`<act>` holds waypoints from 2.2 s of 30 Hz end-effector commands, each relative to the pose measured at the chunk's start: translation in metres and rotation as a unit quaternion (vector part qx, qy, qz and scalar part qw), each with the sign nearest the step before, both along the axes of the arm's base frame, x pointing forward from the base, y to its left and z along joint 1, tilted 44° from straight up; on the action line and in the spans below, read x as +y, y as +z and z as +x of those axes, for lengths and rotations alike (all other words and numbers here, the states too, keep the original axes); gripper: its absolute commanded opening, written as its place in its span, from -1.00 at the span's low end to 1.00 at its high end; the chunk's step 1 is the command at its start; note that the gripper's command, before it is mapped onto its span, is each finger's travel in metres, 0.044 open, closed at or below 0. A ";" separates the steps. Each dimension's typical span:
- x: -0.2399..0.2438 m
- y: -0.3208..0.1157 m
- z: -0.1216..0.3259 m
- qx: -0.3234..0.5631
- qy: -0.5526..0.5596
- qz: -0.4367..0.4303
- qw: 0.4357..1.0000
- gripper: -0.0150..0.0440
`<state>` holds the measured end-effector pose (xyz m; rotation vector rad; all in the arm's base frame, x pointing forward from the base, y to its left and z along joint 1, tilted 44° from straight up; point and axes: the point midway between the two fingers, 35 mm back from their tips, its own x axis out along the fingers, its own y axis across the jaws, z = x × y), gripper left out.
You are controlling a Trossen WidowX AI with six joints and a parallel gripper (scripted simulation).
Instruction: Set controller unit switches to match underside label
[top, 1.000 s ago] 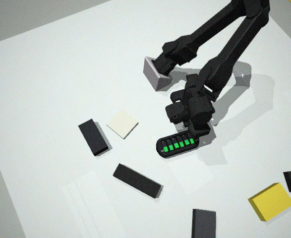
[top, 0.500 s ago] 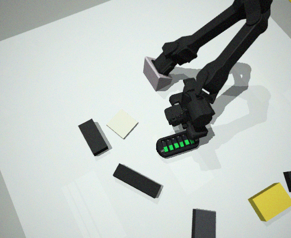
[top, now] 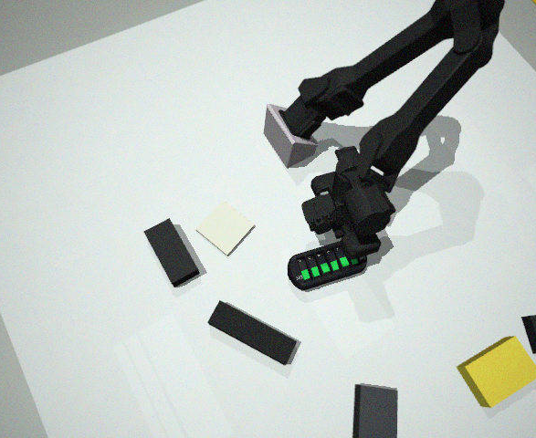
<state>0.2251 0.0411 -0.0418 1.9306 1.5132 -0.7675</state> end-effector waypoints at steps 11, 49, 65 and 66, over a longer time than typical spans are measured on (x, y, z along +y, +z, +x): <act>0.000 0.000 0.006 -0.001 -0.002 0.002 1.000 -0.49; -0.001 -0.004 0.038 -0.002 -0.002 0.002 1.000 -0.49; -0.020 0.017 0.027 0.000 -0.001 0.000 1.000 -0.49; -0.027 0.026 0.018 0.000 -0.001 0.000 1.000 -0.49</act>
